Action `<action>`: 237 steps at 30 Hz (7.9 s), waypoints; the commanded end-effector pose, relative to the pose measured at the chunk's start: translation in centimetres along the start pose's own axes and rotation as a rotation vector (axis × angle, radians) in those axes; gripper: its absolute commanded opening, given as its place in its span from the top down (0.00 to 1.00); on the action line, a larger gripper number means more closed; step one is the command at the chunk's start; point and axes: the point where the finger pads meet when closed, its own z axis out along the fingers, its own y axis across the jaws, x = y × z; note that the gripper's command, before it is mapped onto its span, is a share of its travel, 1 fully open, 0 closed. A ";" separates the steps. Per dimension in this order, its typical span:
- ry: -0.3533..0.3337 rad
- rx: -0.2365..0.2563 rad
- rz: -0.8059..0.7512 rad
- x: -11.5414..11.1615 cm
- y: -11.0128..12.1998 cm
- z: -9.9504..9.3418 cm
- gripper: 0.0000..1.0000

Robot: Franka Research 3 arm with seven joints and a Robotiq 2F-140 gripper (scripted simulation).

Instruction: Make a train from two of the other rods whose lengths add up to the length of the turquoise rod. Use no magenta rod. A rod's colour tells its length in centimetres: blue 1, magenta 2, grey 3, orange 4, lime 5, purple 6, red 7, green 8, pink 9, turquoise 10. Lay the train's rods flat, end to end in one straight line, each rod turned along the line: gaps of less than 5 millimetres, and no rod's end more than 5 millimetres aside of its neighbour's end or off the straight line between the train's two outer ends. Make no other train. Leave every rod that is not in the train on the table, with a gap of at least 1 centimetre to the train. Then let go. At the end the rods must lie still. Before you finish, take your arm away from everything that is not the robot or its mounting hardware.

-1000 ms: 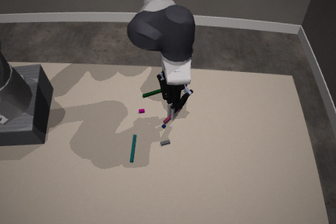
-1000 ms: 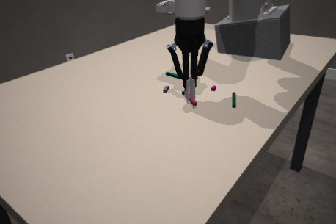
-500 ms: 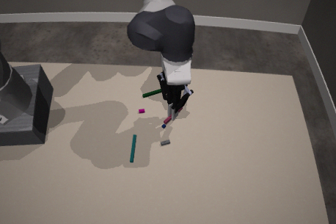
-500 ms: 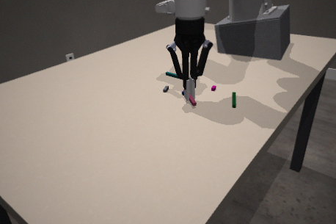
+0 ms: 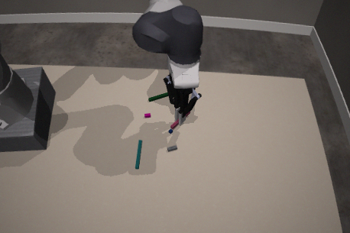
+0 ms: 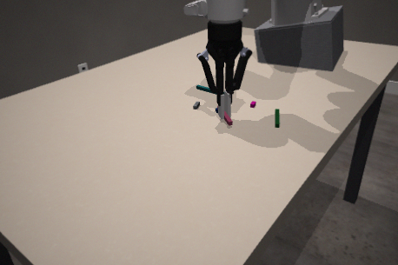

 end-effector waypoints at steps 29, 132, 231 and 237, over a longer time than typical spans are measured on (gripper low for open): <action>-0.004 0.001 -0.016 -0.3 -0.2 -0.1 0.97; -0.004 0.001 -0.017 -0.1 -0.1 0.9 0.97; -0.004 0.001 -0.017 -0.1 -0.1 -7.9 0.85; -0.004 0.001 -0.017 -0.1 -0.1 -7.9 0.00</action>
